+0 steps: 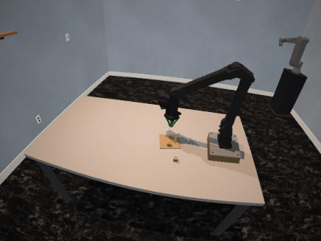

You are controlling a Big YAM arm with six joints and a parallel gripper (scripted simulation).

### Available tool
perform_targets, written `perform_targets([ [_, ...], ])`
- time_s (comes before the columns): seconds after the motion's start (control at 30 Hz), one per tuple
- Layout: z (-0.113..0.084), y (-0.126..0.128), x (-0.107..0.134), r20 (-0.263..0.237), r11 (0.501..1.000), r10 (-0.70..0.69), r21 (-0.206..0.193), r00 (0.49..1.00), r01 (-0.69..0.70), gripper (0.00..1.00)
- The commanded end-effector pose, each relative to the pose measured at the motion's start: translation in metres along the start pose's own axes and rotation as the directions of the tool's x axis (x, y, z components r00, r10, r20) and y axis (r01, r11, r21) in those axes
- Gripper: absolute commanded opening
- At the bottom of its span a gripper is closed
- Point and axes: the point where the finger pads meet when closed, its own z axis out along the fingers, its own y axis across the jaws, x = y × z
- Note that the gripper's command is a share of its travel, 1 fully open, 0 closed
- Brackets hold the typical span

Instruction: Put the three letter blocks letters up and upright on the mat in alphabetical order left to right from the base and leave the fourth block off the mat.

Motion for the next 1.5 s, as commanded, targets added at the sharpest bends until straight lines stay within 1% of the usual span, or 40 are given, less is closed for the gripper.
perform_targets([
  [0.0,-0.014,0.02,0.005,0.022,0.962,0.274,-0.006,0.961,-0.274,0.2],
  [0.07,-0.008,0.023,0.016,0.014,0.935,0.356,-0.001,0.934,-0.356,0.2],
  [0.13,-0.004,0.027,0.021,0.011,0.902,0.431,0.002,0.902,-0.431,0.2],
  [0.2,-0.009,0.037,0.017,0.013,0.863,0.505,-0.005,0.863,-0.505,0.2],
  [0.3,-0.009,0.038,0.025,0.013,0.791,0.611,-0.006,0.791,-0.611,0.2],
  [0.37,-0.009,0.038,0.025,0.013,0.791,0.611,-0.006,0.791,-0.611,0.2],
  [0.4,-0.008,0.038,0.026,0.015,0.717,0.697,-0.003,0.717,-0.697,0.2],
  [0.5,-0.007,0.039,0.028,0.022,0.612,0.791,-0.001,0.612,-0.791,0.2],
  [0.53,-0.007,0.039,0.028,0.023,0.603,0.798,-0.001,0.602,-0.798,0.2],
  [1.0,-0.006,0.037,0.027,0.022,0.597,0.802,0.002,0.597,-0.802,0.2],
  [1.07,0.0,0.035,0.029,0.021,0.596,0.802,0.014,0.597,-0.803,0.2],
  [1.13,0.006,0.038,0.026,0.022,0.599,0.801,0.003,0.599,-0.801,0.2],
  [1.27,0.016,0.039,0.027,0.021,0.602,0.798,0.003,0.602,-0.798,0.2],
  [1.43,0.038,0.038,0.027,0.021,0.602,0.799,0.004,0.601,-0.799,0.2],
  [1.47,0.038,0.038,0.027,0.021,0.602,0.799,0.004,0.601,-0.799,0.2],
])
